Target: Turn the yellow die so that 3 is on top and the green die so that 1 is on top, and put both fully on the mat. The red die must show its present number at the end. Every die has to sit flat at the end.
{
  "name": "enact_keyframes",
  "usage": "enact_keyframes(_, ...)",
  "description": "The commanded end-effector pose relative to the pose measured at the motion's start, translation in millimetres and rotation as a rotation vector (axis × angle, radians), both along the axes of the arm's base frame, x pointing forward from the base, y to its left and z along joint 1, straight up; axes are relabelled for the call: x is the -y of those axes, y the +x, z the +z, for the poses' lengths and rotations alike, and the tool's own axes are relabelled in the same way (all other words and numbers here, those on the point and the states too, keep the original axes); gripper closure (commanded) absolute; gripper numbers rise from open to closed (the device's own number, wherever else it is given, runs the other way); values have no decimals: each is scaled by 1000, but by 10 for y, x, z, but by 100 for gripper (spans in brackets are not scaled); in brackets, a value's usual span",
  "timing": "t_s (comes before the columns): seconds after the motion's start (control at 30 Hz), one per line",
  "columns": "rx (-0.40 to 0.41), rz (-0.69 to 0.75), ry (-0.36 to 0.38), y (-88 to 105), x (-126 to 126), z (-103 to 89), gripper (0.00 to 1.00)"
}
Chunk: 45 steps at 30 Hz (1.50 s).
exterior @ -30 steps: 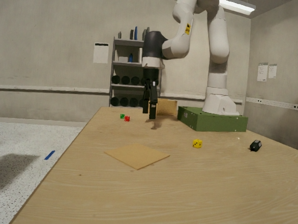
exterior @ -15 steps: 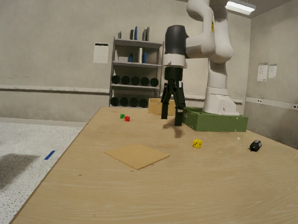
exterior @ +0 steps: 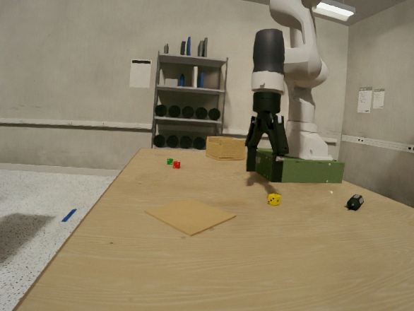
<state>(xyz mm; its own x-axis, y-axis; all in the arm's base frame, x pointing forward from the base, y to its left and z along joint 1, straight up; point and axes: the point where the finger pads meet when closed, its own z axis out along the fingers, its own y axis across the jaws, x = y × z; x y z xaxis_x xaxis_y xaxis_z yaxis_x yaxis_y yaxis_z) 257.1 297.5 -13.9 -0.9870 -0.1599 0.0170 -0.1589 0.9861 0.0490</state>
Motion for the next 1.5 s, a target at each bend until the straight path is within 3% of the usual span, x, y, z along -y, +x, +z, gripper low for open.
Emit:
enact_keyframes(0.0, 19, -121, -44, -61, -124, -3, 0)
enact_keyframes(0.4, 19, -121, -44, -274, -461, -1, 0)
enact_keyframes(1.47, 19, -121, -44, -345, -574, 0, 0)
